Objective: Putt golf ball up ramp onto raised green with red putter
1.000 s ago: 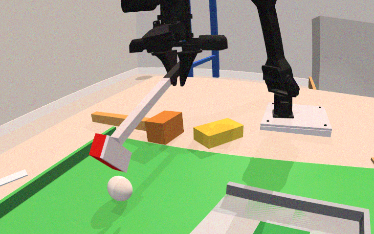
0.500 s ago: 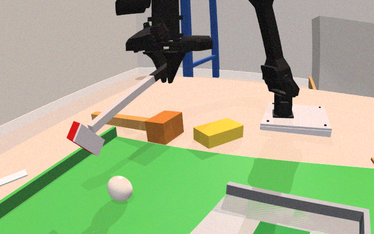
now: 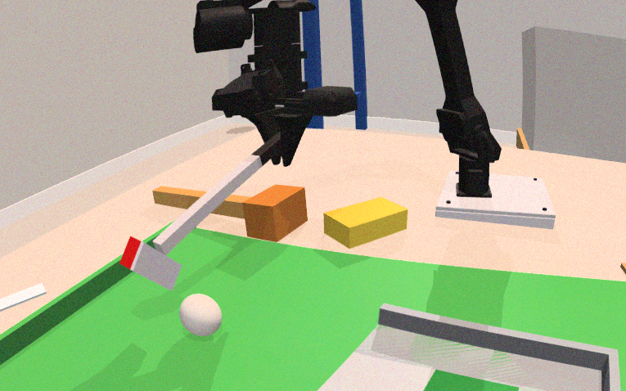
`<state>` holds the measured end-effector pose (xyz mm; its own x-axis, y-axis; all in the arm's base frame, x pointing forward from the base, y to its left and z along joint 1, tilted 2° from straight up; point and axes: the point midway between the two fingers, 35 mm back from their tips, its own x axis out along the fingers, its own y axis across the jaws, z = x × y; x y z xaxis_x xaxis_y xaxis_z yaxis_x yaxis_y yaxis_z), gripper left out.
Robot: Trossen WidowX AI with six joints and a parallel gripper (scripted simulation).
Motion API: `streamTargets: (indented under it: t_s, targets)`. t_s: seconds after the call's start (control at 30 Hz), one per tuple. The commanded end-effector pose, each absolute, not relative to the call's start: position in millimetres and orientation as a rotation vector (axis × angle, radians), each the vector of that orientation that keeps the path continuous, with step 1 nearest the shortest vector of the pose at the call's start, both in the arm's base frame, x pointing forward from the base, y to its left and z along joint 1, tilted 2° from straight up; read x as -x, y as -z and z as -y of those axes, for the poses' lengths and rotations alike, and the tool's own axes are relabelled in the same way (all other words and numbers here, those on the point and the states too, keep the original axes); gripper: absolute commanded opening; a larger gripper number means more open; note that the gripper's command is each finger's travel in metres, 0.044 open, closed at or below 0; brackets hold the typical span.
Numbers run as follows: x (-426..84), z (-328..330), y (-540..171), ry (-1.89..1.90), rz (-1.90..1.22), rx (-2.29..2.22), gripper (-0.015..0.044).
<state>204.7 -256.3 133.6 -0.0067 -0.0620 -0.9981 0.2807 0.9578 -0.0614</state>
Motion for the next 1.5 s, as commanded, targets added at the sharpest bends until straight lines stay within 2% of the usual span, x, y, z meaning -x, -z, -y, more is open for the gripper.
streamTargets:
  t_s: [0.0,0.87,1.17,1.47]
  targets:
    - [-204.5,256.9,-126.7,0.274,-1.557,-0.176,0.0000]
    - [-204.3,257.5,-107.0,0.274,-1.558,-0.178,0.0000]
    - [-196.2,286.0,-105.5,0.276,-1.557,-0.174,0.0000]
    - [-195.5,283.5,-104.0,0.274,-1.561,-0.180,0.0000]
